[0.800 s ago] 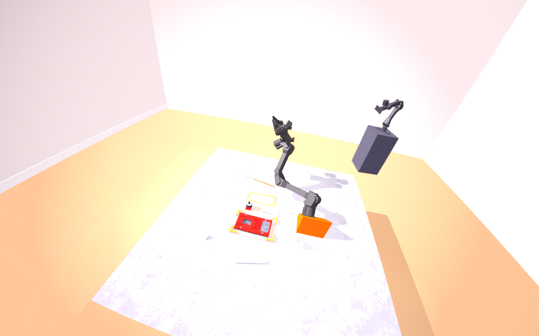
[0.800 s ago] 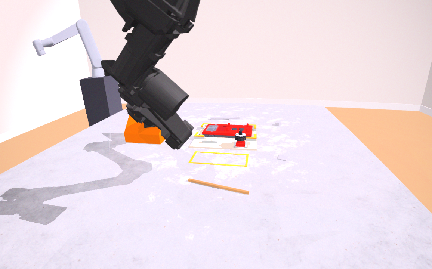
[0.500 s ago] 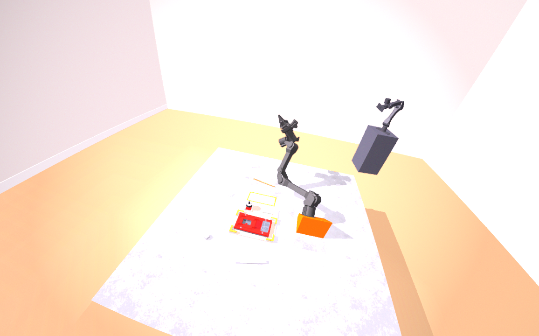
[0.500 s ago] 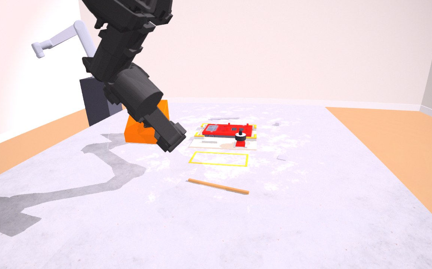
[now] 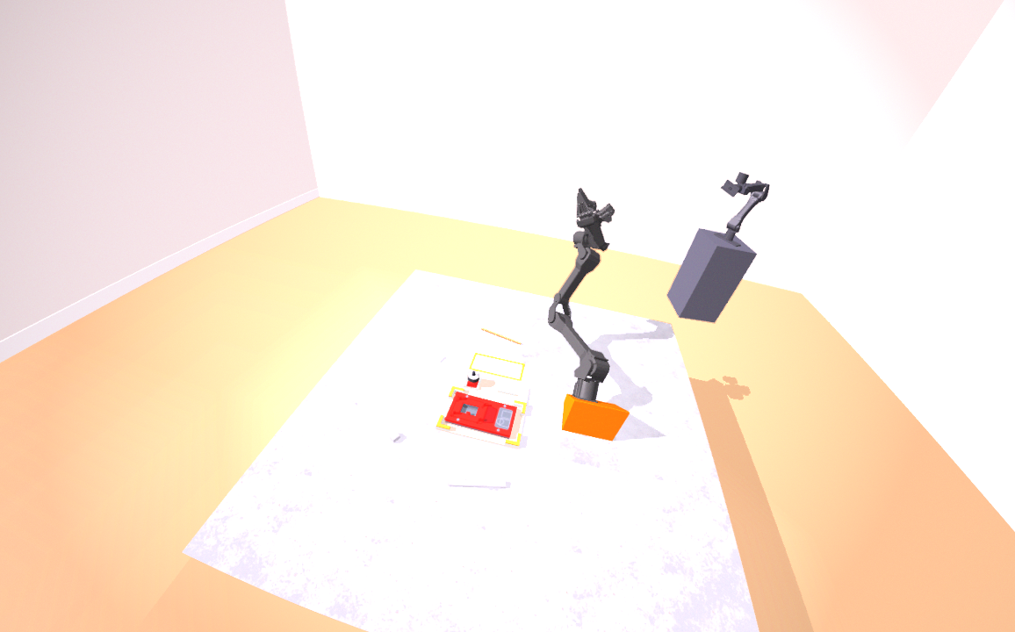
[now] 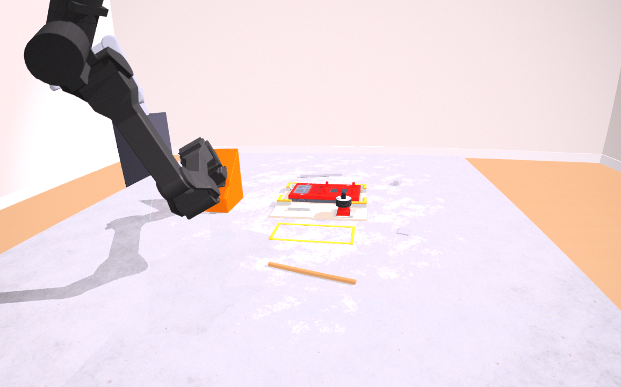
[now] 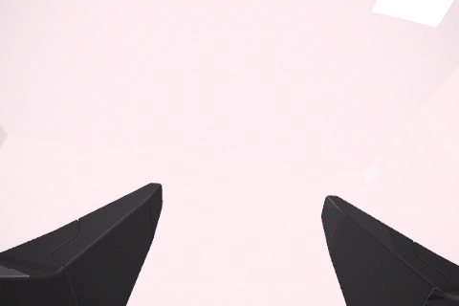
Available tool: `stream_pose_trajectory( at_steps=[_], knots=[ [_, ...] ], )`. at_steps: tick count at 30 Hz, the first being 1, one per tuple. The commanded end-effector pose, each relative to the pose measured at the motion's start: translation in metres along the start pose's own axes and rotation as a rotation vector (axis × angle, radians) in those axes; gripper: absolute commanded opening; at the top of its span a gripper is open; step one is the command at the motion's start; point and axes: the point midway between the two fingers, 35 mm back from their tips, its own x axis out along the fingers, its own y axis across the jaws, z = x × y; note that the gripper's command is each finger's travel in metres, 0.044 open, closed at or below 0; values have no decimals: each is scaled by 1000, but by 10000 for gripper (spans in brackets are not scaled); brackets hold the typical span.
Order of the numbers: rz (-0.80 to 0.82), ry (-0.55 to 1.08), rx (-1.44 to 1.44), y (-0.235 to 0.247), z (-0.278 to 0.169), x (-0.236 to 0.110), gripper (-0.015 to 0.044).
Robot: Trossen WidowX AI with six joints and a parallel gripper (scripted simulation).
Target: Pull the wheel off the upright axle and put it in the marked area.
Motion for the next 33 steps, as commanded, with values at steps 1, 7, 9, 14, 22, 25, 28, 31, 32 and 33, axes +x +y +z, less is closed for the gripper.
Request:
stream_pose_trajectory(
  at_steps=[1,7,9,14,22,25,28,31,32,33],
  knots=[
    [42,-20,-55,25,41,8,300],
    [133,-2,-123,77,82,24,300],
    [169,17,-135,96,89,30,300],
    [264,88,-157,150,96,47,300],
    [396,256,-123,230,74,69,300],
    [455,344,-121,265,56,76,300],
    [504,440,-115,296,33,80,300],
    [544,544,-107,323,6,81,300],
    [556,581,-103,331,-4,81,300],
    [567,618,-99,339,-14,81,300]
  ],
)
